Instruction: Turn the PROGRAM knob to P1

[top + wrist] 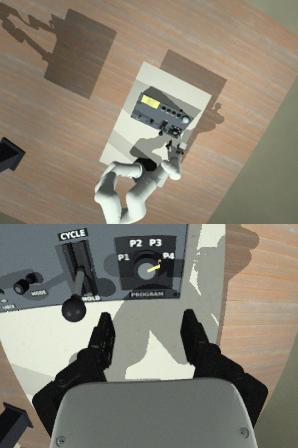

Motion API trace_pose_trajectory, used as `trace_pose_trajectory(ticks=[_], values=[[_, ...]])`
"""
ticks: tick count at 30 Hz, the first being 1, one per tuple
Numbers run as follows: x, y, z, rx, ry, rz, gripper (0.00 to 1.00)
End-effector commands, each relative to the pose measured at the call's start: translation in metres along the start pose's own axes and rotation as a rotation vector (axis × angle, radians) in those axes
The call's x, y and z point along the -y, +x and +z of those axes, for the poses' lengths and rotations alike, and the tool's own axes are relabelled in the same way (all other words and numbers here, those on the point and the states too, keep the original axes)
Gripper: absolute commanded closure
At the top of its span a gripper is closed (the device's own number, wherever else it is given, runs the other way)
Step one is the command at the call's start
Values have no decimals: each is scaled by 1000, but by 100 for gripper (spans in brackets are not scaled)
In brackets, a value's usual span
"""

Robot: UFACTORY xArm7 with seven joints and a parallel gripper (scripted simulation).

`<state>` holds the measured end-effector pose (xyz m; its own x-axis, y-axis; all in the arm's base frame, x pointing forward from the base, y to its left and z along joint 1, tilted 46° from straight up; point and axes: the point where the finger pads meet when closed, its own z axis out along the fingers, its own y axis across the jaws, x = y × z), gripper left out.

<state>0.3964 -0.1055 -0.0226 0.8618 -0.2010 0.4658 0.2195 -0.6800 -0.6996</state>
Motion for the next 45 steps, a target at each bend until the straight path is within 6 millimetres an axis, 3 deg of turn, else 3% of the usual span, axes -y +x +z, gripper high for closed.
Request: trace_pose_trajectory(ticks=[1,36,37,45], values=[[-1,1,-1,-2,-3,-1,24],[-1,1,-1,-2,-3,-1,24],[-1,1,-1,-2,-3,-1,0],[-1,14,-1,-2,-3,-1,0]])
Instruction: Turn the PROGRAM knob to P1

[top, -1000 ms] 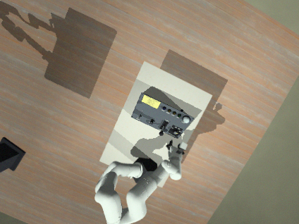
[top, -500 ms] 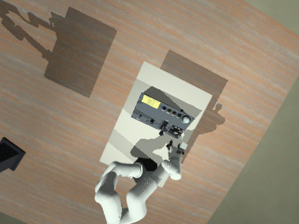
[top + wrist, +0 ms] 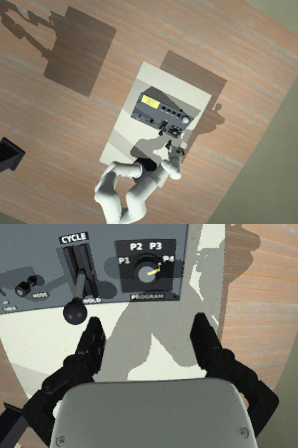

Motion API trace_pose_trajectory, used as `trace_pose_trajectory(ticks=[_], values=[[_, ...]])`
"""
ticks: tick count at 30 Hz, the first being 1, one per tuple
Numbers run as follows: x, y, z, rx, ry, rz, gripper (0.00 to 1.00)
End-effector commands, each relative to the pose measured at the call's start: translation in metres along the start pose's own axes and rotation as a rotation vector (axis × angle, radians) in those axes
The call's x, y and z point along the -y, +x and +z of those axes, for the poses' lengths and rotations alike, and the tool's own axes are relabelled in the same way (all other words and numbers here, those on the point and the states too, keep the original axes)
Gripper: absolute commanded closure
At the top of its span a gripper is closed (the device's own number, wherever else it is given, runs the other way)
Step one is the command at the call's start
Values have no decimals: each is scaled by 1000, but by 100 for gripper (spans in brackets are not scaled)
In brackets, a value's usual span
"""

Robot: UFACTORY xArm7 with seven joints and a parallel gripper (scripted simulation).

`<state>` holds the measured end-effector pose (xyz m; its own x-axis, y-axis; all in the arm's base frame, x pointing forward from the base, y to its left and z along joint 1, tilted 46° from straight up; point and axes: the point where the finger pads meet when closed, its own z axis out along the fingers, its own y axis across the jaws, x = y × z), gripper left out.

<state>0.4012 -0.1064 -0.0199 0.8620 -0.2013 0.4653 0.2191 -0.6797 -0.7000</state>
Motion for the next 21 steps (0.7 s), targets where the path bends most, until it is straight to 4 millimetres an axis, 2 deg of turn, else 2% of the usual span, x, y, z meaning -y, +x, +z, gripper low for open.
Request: trace_pose_trajectory(ticks=[1,3,5,16,21], values=[[-1,13,-1,-2,-4,-2,0],[-1,22,-1,-2,-4,-2,0],[-1,22,-1,-2,-4,-2,0],[2,88,-1,-2,-4,-2,0],[2,105,-1,-2,-4,-2,0]])
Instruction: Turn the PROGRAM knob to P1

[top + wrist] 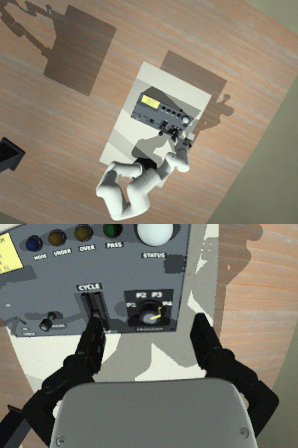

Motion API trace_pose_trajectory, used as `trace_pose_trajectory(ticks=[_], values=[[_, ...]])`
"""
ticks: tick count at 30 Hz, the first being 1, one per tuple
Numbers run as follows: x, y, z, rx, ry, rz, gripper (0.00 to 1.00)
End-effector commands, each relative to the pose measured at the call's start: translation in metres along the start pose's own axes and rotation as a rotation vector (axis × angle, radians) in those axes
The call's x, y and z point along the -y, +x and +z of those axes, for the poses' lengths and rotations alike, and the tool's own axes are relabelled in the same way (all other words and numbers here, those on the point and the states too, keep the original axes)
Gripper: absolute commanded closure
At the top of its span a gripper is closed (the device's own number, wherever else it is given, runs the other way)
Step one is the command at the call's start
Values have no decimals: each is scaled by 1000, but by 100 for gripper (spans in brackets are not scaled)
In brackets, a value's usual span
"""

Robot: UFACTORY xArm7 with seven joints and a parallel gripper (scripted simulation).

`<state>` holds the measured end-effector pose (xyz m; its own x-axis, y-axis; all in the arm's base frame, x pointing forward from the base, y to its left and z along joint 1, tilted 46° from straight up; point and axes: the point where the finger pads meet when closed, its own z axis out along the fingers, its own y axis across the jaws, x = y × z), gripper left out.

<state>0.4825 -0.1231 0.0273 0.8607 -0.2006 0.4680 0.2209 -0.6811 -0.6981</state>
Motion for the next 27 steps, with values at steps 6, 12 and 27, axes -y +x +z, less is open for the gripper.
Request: trace_pose_trajectory(ticks=[6,12,27], values=[[-2,20,-1,0,-2,1,0],[-1,21,-1,0,-2,1,0],[-1,21,-1,0,-2,1,0]])
